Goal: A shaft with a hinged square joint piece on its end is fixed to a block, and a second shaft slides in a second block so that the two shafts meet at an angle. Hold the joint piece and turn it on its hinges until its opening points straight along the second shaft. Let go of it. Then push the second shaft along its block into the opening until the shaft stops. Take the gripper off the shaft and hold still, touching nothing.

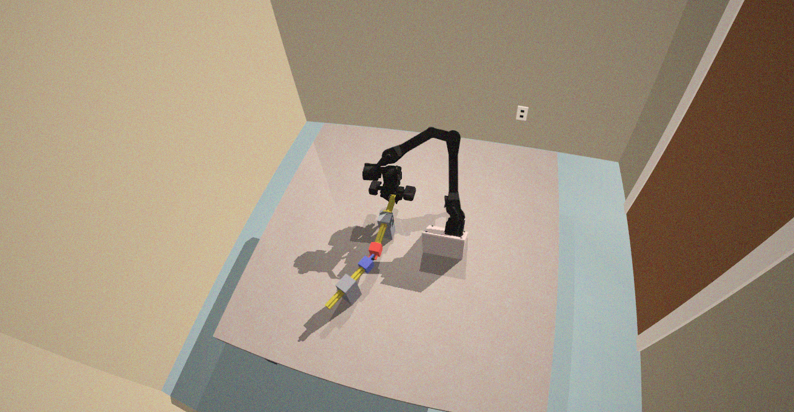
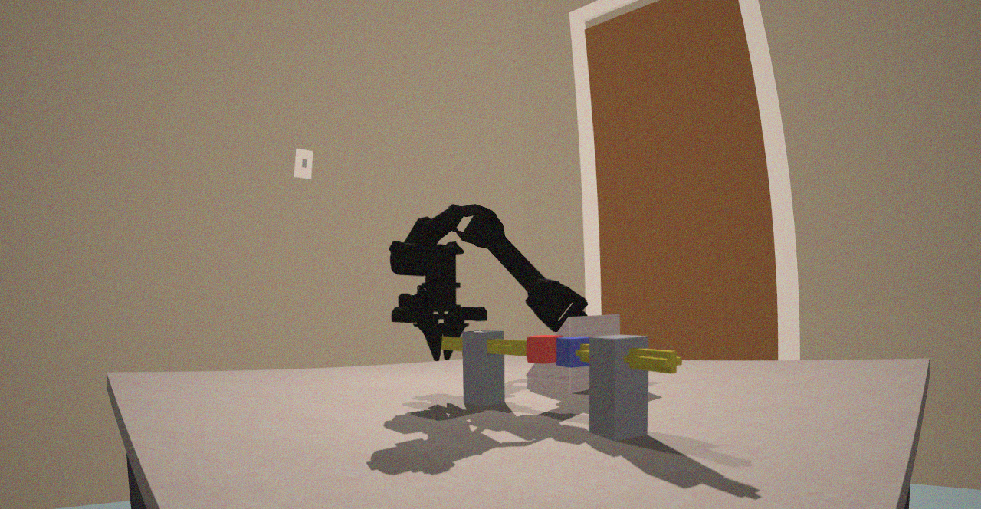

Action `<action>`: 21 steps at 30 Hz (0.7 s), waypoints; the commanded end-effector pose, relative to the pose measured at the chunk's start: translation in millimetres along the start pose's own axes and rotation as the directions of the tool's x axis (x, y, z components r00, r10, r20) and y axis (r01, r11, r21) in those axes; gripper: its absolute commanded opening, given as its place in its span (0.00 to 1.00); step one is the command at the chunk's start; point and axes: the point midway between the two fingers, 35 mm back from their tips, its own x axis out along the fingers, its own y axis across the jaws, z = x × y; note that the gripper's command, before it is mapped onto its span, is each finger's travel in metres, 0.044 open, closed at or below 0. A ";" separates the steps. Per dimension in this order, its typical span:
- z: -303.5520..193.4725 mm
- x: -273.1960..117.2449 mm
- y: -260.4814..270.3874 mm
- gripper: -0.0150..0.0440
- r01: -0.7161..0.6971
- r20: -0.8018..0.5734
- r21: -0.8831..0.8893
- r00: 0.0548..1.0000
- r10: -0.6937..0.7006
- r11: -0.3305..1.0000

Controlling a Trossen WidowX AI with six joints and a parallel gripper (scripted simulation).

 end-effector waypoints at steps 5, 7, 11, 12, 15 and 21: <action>0.2 -0.3 0.2 0.25 -0.001 -0.001 0.000 1.000 0.001 1.000; 0.2 -0.3 0.2 0.25 -0.001 -0.001 0.000 1.000 0.001 1.000; 0.2 -0.3 0.2 0.37 -0.001 -0.001 0.000 1.000 0.001 1.000; 0.2 -0.3 0.2 0.37 -0.001 -0.001 0.000 1.000 0.001 1.000; 0.2 -0.3 0.2 0.37 -0.001 -0.001 0.000 1.000 0.001 1.000; 0.2 -0.3 0.2 0.63 -0.001 -0.001 0.000 1.000 0.001 1.000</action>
